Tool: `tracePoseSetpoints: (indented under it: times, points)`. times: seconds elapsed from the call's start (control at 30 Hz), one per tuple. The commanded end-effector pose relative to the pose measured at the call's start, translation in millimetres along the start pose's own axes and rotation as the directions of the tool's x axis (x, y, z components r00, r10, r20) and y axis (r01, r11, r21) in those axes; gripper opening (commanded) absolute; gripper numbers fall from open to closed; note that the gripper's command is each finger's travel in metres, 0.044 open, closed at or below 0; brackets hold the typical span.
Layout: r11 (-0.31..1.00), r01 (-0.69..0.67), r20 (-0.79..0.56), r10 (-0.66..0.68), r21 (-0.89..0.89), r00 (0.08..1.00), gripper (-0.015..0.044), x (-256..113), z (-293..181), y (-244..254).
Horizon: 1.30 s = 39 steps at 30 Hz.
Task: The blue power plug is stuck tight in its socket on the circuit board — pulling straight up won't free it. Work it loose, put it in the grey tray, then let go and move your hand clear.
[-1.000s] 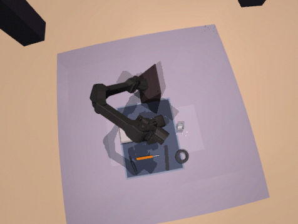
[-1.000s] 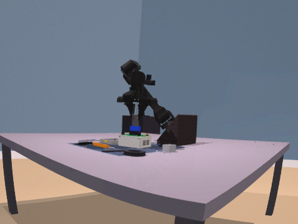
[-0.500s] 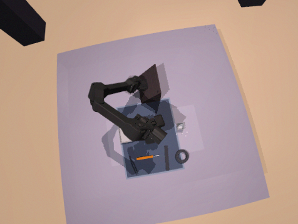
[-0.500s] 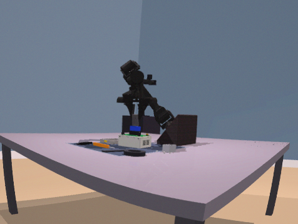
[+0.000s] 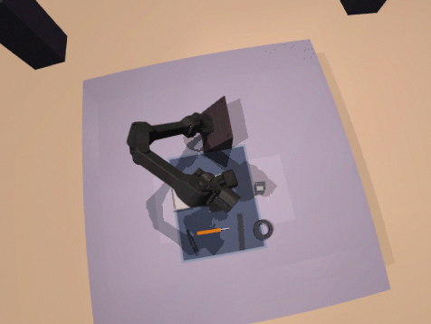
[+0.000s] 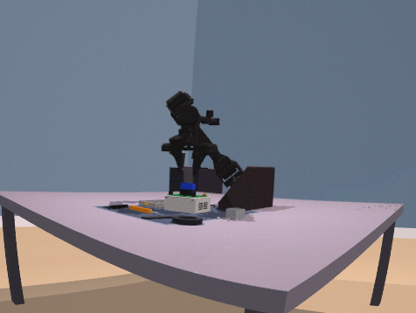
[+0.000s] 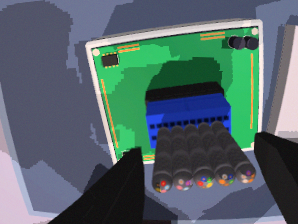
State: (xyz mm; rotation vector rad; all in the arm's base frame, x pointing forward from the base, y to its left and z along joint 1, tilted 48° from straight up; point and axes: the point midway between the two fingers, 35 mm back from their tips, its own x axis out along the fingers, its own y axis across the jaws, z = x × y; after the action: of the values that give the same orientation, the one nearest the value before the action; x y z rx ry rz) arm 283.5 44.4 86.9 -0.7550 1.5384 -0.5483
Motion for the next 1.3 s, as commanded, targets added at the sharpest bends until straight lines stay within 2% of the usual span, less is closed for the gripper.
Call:
tracePoseSetpoints:
  times: [0.0, 0.4, 0.73, 1.07, 1.27]
  points:
    - [1.0, 0.003, 0.001, -0.003, -0.004, 1.0, 0.0251, 5, 0, 0]
    - [1.0, 0.003, 0.001, -0.003, -0.004, 1.0, 0.0251, 17, 0, -1]
    - [1.0, 0.003, 0.001, -0.003, -0.004, 1.0, 0.0, 17, 0, -1]
    - [1.0, 0.003, 0.001, -0.003, -0.004, 1.0, 0.0, 17, 0, -1]
    - [1.0, 0.021, 0.001, -0.021, -0.004, 1.0, 0.0, 3, 0, 1]
